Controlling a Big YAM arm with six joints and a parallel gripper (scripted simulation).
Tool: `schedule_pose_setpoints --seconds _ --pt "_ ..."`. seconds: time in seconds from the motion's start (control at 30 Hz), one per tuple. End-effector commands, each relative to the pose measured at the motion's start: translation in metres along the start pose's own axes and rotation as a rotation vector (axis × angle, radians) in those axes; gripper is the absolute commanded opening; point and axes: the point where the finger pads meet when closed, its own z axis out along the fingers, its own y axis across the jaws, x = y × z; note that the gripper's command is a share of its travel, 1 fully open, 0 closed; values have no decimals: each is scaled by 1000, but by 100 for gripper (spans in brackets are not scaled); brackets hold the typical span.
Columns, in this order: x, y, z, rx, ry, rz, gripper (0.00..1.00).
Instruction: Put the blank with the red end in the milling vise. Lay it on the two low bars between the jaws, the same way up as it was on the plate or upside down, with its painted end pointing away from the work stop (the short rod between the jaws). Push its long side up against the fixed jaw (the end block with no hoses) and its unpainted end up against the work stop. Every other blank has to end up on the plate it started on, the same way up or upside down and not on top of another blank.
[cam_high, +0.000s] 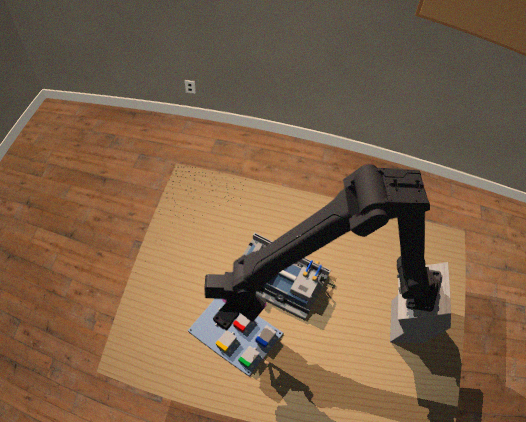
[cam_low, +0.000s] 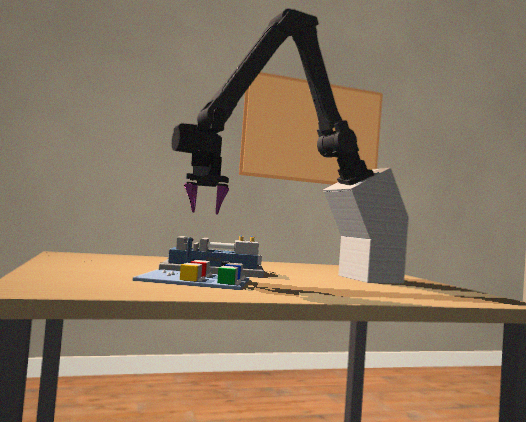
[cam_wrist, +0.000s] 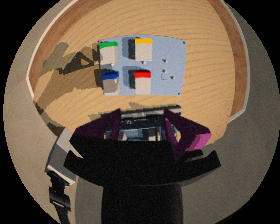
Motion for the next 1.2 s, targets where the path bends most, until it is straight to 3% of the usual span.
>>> schedule_pose_setpoints --seconds 0.0,0.8,1.17 --pt "-6 -21 3 23 -11 -1 64" --pt "-7 -22 4 27 -13 -1 64" --pt "-7 -22 14 27 -13 -1 64"
